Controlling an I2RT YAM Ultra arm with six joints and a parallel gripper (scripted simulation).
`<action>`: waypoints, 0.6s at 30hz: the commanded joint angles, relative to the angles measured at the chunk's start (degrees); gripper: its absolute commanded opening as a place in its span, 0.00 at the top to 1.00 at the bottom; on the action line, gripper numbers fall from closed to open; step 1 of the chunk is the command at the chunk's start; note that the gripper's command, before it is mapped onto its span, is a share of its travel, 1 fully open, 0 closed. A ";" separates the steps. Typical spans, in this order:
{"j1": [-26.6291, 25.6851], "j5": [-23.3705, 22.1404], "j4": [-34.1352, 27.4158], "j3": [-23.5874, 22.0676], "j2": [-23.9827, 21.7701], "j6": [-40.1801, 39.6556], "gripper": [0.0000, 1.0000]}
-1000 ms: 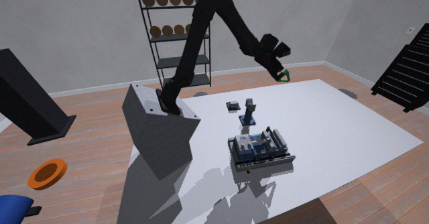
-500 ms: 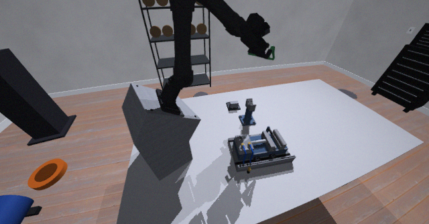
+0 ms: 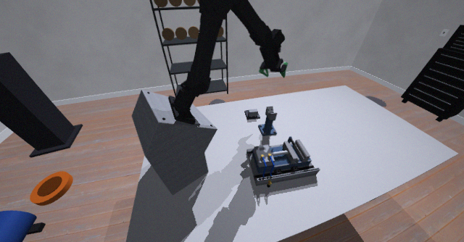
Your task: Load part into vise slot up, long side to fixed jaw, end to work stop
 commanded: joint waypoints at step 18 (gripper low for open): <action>10.85 3.55 -26.73 15.43 14.81 -28.58 0.00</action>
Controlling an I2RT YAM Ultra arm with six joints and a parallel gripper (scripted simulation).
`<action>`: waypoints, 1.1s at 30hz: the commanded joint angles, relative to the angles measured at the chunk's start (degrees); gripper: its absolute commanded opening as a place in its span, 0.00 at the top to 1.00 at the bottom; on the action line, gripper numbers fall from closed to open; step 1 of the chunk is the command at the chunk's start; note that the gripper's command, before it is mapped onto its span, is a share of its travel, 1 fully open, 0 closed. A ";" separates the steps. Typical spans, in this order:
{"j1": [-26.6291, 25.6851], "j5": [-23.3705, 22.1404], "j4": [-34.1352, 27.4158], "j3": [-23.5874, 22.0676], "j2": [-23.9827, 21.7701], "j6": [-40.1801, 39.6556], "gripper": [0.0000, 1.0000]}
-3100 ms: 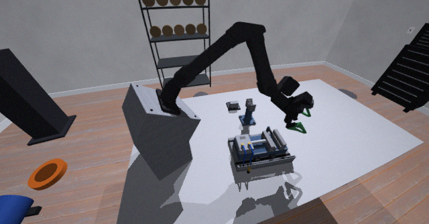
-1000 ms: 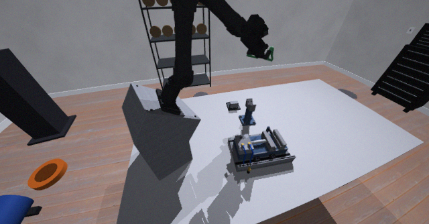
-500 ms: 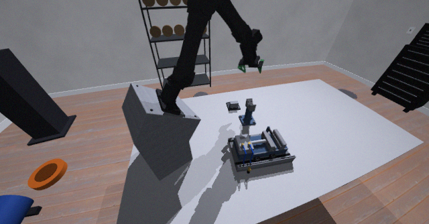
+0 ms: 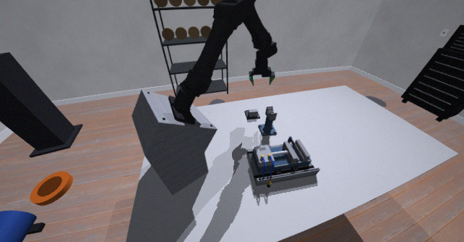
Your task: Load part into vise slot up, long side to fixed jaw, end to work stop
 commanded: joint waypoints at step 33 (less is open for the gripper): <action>3.60 1.17 -11.47 7.24 3.43 -10.40 0.19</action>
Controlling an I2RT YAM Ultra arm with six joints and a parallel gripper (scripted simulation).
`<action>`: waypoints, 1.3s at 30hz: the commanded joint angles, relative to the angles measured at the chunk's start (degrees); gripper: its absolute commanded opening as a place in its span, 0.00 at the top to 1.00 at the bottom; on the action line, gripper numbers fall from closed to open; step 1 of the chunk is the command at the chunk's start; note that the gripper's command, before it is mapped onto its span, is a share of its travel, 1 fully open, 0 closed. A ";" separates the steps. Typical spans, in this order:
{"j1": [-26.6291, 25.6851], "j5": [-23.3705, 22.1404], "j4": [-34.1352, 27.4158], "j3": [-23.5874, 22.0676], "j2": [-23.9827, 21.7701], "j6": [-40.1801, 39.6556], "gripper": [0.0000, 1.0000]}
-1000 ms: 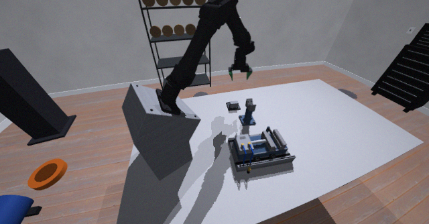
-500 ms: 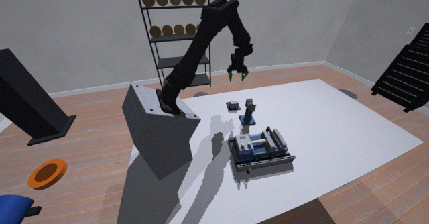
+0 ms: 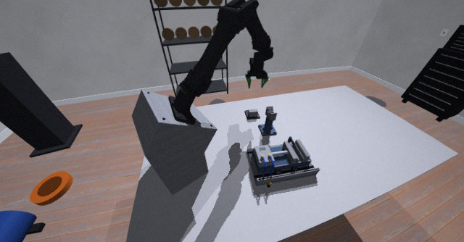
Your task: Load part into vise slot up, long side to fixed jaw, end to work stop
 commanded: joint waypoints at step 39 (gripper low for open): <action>-0.05 -0.37 1.88 1.60 0.92 -0.51 0.19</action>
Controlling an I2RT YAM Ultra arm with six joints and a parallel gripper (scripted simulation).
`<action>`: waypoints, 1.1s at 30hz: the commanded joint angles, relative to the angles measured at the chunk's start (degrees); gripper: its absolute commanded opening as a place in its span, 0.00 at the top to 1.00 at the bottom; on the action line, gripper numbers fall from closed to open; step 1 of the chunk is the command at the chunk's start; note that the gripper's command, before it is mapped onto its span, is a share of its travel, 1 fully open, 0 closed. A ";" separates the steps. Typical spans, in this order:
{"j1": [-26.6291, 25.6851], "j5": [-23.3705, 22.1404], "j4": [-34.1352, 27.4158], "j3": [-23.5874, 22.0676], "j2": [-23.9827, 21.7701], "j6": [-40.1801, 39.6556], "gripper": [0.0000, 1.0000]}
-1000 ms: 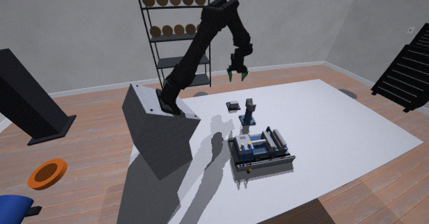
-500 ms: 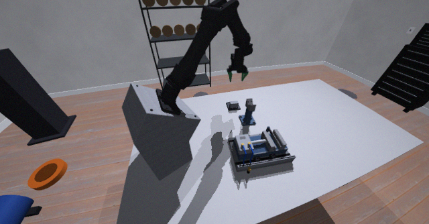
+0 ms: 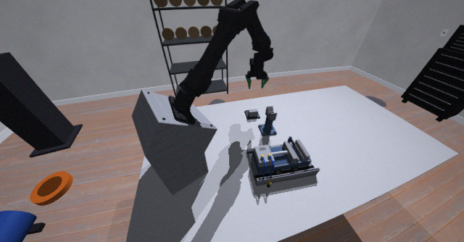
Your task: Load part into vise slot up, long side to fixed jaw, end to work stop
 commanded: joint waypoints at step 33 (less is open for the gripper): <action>-1.20 -0.93 9.23 -2.63 6.44 -1.07 0.19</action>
